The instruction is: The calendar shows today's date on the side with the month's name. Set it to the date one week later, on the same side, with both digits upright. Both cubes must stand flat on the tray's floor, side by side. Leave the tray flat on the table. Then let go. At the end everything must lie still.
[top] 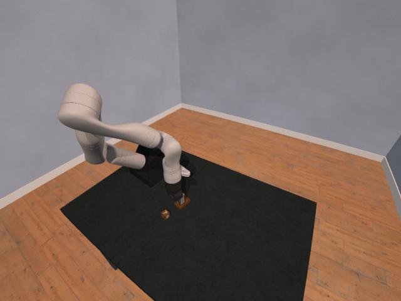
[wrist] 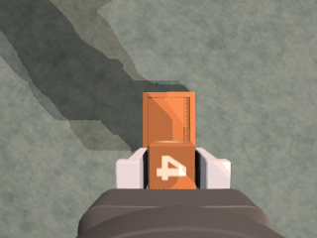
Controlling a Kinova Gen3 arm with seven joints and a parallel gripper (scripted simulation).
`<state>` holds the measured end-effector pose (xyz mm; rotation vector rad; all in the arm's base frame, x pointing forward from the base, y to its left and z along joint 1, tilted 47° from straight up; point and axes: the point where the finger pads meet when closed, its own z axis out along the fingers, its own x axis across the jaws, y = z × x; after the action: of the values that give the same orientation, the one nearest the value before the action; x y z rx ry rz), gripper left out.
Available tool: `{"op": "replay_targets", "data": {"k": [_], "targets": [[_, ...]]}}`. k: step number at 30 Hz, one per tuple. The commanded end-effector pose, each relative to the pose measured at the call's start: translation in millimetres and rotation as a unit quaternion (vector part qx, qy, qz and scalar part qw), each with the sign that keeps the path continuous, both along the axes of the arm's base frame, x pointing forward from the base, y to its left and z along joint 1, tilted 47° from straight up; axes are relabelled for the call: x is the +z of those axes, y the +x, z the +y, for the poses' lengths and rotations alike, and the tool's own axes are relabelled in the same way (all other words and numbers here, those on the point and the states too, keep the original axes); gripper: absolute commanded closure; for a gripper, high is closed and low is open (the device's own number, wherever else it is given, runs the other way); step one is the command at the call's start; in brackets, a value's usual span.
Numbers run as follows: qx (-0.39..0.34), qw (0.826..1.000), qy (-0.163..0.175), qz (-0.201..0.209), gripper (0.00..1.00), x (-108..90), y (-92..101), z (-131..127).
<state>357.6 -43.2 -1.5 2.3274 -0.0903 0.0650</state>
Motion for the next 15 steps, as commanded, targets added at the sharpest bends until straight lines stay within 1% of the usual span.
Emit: {"op": "replay_targets", "data": {"k": [1, 15], "targets": [[0.000, 1.000, -0.001, 0.001, 0.40, -1.7, -0.7, -1.8], [0.000, 1.000, -0.001, 0.001, 0.40, -5.4, -0.6, -5.7]]}}
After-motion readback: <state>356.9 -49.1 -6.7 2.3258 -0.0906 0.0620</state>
